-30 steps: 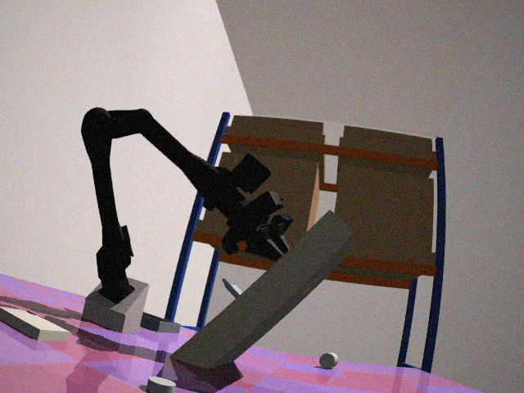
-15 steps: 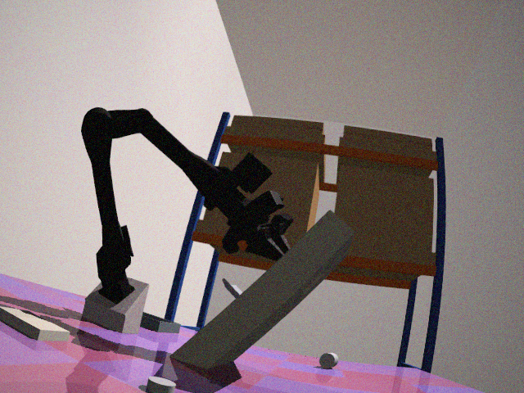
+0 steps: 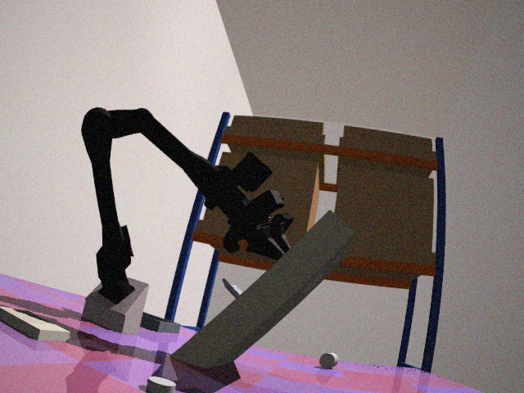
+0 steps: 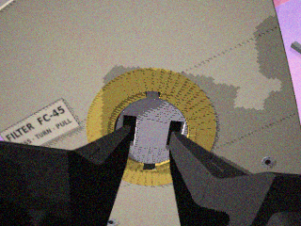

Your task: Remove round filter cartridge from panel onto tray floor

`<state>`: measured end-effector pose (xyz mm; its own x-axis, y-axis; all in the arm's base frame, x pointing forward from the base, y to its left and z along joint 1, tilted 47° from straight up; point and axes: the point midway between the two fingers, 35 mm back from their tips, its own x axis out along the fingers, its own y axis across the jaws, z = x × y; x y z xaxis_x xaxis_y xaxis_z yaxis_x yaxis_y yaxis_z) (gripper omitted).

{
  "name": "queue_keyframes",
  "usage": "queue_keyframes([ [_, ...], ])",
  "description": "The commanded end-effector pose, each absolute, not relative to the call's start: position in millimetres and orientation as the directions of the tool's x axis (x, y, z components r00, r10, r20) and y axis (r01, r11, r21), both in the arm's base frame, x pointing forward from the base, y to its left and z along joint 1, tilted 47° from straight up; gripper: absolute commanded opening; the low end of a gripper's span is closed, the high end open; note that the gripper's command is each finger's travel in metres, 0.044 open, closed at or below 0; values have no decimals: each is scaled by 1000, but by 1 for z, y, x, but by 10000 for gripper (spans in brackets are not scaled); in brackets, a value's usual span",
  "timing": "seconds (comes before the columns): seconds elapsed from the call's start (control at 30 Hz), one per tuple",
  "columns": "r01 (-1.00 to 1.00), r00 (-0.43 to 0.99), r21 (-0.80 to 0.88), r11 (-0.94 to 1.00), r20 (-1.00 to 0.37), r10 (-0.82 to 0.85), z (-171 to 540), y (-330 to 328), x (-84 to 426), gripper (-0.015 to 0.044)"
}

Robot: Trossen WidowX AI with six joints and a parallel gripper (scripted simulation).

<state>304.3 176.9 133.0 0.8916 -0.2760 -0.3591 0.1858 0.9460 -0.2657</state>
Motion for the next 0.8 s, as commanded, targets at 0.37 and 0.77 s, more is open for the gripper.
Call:
queue_keyframes([
  [0.37, 182, 892, -268, 946, -360, -273, 132, 177, 304, 115],
  [0.77, 182, 892, -268, 946, -360, -273, 131, 176, 303, 115],
])
